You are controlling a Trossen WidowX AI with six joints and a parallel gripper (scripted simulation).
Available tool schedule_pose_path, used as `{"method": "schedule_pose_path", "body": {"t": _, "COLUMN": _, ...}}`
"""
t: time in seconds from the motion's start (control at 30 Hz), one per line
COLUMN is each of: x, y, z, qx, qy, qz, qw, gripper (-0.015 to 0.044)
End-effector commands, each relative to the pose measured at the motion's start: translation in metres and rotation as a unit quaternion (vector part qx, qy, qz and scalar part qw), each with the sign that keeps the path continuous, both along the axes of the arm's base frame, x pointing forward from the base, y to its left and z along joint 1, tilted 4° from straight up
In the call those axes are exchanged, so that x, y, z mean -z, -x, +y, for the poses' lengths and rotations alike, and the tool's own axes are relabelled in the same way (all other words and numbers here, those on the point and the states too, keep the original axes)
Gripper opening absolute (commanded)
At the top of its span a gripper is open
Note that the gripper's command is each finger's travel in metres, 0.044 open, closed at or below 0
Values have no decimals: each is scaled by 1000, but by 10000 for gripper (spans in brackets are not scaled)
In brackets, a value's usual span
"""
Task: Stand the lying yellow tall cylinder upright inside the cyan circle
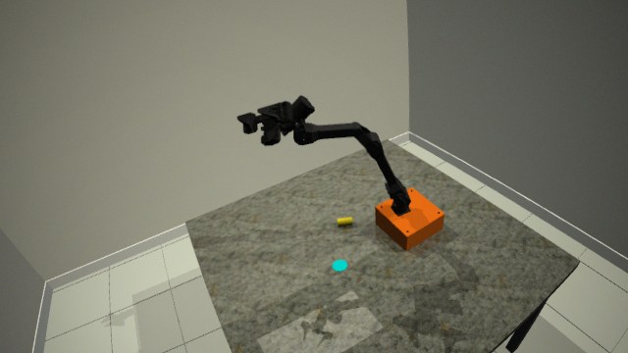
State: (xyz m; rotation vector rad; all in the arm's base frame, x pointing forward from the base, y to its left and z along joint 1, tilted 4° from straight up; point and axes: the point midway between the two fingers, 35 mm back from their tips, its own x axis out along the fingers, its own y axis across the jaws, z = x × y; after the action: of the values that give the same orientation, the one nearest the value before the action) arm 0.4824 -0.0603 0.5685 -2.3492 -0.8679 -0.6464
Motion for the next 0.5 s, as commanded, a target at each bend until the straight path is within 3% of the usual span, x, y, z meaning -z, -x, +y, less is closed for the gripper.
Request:
{"method": "schedule_pose_path", "body": {"t": 0.0, "x": 1, "y": -1, "z": -1, "qx": -1, "qy": -4, "qz": 5, "qw": 1000, "gripper": 374}}
{"method": "schedule_pose_path", "body": {"t": 0.1, "x": 20, "y": -13, "z": -14, "qx": -9, "qy": -56, "qz": 68, "qw": 996, "gripper": 309}}
{"method": "schedule_pose_path", "body": {"t": 0.27, "x": 66, "y": -33, "z": -40, "qx": -18, "qy": -176, "qz": 196, "qw": 965, "gripper": 309}}
{"method": "schedule_pose_path", "body": {"t": 0.47, "x": 131, "y": -45, "z": -69, "qx": -12, "qy": -323, "qz": 328, "qw": 888, "gripper": 309}}
